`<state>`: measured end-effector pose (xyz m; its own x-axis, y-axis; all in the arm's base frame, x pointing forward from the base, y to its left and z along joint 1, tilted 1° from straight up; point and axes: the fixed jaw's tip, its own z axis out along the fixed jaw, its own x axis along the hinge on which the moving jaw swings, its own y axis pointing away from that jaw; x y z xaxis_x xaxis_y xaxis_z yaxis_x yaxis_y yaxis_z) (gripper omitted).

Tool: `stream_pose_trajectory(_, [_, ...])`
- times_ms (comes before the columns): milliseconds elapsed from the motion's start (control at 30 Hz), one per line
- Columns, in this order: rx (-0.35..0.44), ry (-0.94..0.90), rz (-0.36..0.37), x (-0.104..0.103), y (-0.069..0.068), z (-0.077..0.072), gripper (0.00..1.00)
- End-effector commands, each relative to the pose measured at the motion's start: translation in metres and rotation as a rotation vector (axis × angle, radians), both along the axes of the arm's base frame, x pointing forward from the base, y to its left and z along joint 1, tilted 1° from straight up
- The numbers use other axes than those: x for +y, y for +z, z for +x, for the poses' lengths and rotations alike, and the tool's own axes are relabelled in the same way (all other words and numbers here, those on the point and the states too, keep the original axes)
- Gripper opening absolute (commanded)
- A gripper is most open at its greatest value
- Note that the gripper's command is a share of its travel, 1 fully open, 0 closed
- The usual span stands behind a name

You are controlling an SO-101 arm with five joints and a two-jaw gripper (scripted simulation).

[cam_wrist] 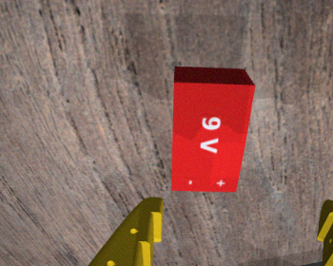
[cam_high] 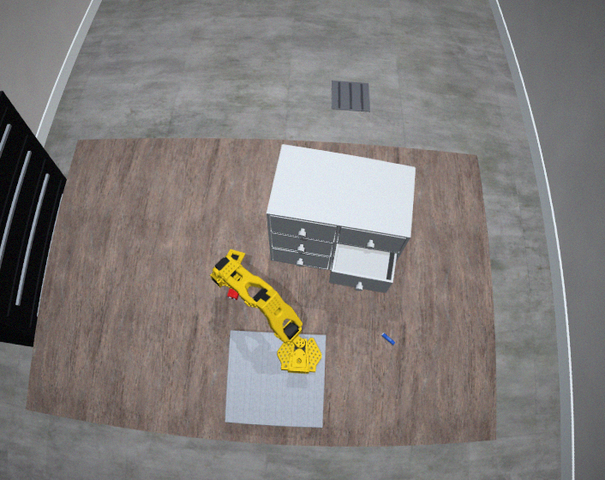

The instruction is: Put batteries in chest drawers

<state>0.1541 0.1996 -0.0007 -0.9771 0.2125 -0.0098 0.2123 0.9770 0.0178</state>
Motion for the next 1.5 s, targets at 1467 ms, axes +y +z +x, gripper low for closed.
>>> stream_pose_trajectory(1467, [0.005, 0.003, -0.004, 0.002, -0.031, 0.001, 0.30])
